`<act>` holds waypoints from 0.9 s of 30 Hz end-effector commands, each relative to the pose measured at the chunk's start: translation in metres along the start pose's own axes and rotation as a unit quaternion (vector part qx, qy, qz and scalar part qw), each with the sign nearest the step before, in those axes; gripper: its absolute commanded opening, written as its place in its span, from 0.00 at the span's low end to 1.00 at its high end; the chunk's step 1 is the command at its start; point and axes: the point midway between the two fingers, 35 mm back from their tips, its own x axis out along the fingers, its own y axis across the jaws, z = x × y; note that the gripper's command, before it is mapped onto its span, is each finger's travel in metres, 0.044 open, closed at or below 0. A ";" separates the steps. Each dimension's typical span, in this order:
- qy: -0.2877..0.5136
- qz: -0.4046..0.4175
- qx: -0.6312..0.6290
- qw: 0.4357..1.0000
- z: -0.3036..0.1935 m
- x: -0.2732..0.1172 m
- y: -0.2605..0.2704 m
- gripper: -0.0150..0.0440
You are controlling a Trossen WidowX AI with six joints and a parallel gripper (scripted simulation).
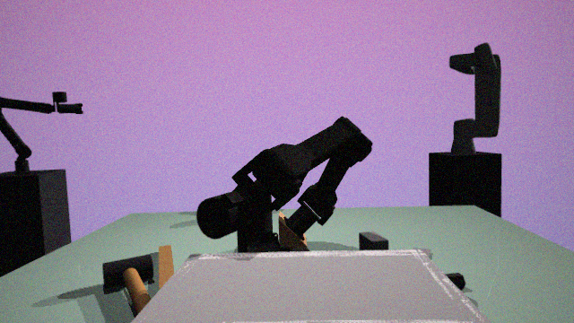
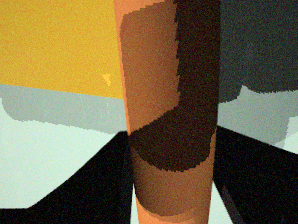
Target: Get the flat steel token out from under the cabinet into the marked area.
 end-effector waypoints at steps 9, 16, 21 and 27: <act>-0.002 0.001 0.004 1.000 0.003 0.002 0.012 0.25; -0.002 0.001 0.004 1.000 0.003 0.002 0.018 0.25; -0.002 0.001 0.004 1.000 0.003 0.002 0.023 0.25; -0.002 0.001 0.004 1.000 0.003 0.002 0.025 0.25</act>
